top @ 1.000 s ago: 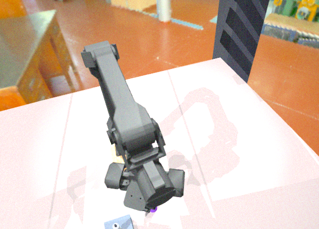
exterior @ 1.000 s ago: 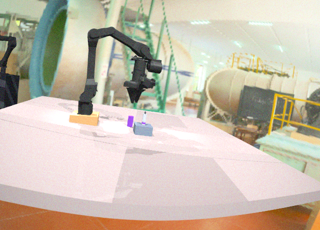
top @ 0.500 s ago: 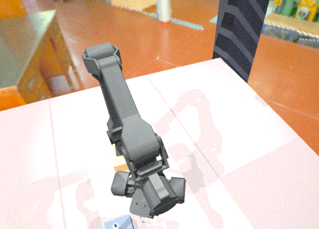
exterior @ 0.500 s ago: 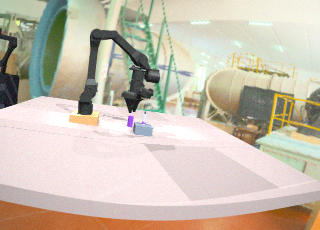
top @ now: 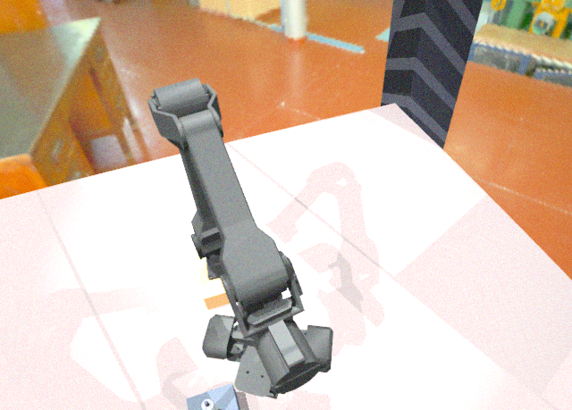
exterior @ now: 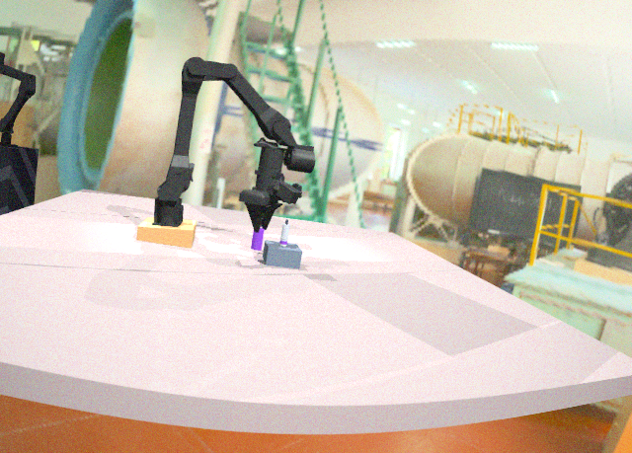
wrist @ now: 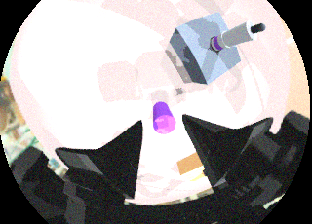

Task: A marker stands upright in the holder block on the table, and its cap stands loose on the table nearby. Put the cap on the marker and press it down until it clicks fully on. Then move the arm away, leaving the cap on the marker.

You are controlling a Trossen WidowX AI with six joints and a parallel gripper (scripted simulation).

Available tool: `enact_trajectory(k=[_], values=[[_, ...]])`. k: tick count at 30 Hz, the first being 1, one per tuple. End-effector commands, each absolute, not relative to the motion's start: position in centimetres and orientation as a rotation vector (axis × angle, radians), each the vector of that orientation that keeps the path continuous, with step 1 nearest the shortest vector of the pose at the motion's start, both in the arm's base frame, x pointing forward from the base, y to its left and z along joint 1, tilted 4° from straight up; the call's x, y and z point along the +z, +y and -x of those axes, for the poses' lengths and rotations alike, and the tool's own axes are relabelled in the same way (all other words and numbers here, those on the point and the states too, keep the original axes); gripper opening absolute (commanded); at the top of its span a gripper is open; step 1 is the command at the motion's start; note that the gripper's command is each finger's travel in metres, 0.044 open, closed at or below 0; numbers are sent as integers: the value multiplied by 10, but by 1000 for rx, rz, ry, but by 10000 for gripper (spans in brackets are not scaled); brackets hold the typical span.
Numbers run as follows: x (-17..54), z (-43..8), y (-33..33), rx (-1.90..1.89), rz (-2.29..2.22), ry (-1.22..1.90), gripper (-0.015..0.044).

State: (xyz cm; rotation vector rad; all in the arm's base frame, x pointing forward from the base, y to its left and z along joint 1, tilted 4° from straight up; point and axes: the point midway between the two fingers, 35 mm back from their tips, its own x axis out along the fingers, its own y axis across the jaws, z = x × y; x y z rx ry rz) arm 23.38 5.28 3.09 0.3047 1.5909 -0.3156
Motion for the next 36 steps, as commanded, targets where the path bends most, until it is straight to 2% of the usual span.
enact_trajectory(k=[1, 18, 22, 31, 34, 36], values=[[23, -231, 53, -317, -310, 1598, 237], [-1, -228, 53, -317, -310, 1599, 237], [-1, -228, 53, -317, -310, 1599, 132], [-1, -228, 52, -317, -310, 1599, 72], [3, -229, 52, -317, -310, 1598, 0], [9, -230, 52, -317, -310, 1598, 0]])
